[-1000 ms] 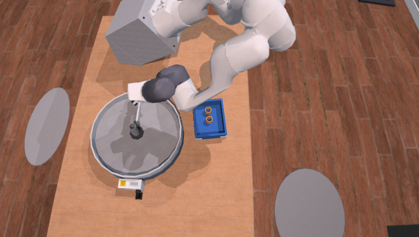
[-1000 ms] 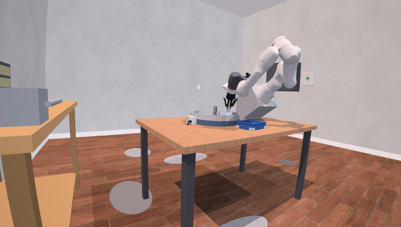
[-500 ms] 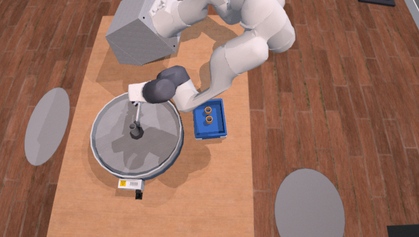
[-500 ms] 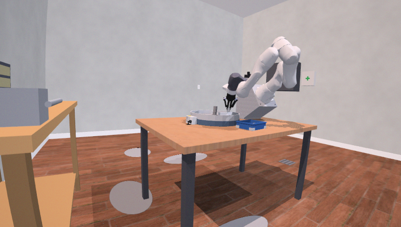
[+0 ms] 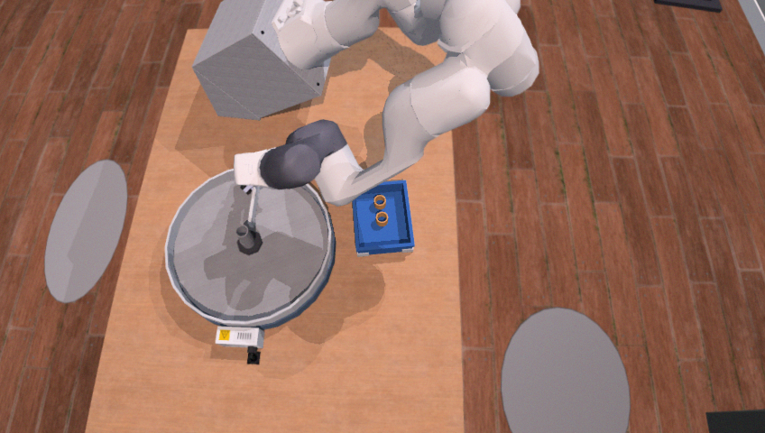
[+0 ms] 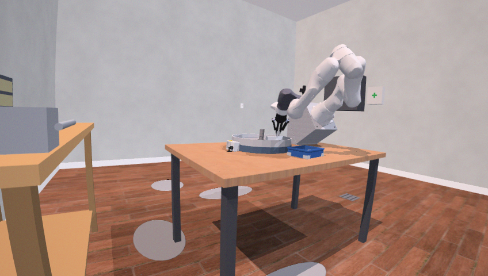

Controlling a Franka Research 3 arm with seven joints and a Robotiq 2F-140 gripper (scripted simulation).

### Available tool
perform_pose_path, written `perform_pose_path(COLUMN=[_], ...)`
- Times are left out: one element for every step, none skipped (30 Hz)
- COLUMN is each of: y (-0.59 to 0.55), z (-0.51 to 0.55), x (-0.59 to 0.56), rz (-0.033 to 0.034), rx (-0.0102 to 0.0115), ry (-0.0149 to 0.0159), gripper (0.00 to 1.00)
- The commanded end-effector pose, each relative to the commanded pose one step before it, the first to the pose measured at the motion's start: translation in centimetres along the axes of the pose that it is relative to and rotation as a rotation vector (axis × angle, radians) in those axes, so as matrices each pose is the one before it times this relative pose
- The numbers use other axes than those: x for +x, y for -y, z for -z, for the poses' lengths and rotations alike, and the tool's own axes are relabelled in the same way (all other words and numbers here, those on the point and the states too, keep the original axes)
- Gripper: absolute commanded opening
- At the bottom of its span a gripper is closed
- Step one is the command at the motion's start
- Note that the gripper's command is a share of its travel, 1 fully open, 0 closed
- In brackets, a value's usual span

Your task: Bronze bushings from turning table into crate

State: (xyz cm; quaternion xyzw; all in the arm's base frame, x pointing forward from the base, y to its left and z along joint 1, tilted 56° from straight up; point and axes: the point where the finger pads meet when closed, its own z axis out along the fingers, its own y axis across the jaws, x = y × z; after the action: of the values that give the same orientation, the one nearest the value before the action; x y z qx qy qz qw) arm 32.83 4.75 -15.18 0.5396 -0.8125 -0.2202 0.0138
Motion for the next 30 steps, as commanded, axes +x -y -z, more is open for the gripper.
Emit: perform_pose_path(y=[0.095, 0.0, 0.0, 0.0, 0.0, 0.0, 0.0, 0.0, 0.0, 0.0, 0.0, 0.0, 0.0, 0.0, 0.0, 0.0, 0.0, 0.0, 0.0, 0.0, 0.0, 0.0, 0.0, 0.0, 0.0, 0.0, 0.0, 0.0, 0.0, 0.0], z=[-0.048, 0.0, 0.0, 0.0, 0.0, 0.0, 0.0, 0.0, 0.0, 0.0, 0.0, 0.0, 0.0, 0.0, 0.0, 0.0, 0.0, 0.0, 0.0, 0.0, 0.0, 0.0, 0.0, 0.0, 0.0, 0.0, 0.0, 0.0, 0.0, 0.0], x=[-0.16, 0.0, 0.0, 0.0, 0.0, 0.0, 0.0, 0.0, 0.0, 0.0, 0.0, 0.0, 0.0, 0.0, 0.0, 0.0, 0.0, 0.0, 0.0, 0.0, 0.0, 0.0, 0.0, 0.0, 0.0, 0.0, 0.0, 0.0, 0.0, 0.0], rz=[-0.00554, 0.0, 0.0, 0.0, 0.0, 0.0, 0.0, 0.0, 0.0, 0.0, 0.0, 0.0, 0.0, 0.0, 0.0, 0.0, 0.0, 0.0, 0.0, 0.0, 0.0, 0.0, 0.0, 0.0, 0.0, 0.0, 0.0, 0.0, 0.0, 0.0], rx=[0.00218, 0.0, 0.0, 0.0, 0.0, 0.0, 0.0, 0.0, 0.0, 0.0, 0.0, 0.0, 0.0, 0.0, 0.0, 0.0, 0.0, 0.0, 0.0, 0.0, 0.0, 0.0, 0.0, 0.0, 0.0, 0.0, 0.0, 0.0, 0.0, 0.0], ry=[0.00089, 0.0, 0.0, 0.0, 0.0, 0.0, 0.0, 0.0, 0.0, 0.0, 0.0, 0.0, 0.0, 0.0, 0.0, 0.0, 0.0, 0.0, 0.0, 0.0, 0.0, 0.0, 0.0, 0.0, 0.0, 0.0, 0.0, 0.0, 0.0, 0.0], gripper=[0.06, 0.06, 0.06, 0.06, 0.06, 0.06, 0.06, 0.06, 0.06, 0.0, 0.0, 0.0, 0.0, 0.0, 0.0, 0.0, 0.0, 0.0, 0.0, 0.0, 0.0, 0.0, 0.0, 0.0, 0.0, 0.0, 0.0, 0.0, 0.0, 0.0])
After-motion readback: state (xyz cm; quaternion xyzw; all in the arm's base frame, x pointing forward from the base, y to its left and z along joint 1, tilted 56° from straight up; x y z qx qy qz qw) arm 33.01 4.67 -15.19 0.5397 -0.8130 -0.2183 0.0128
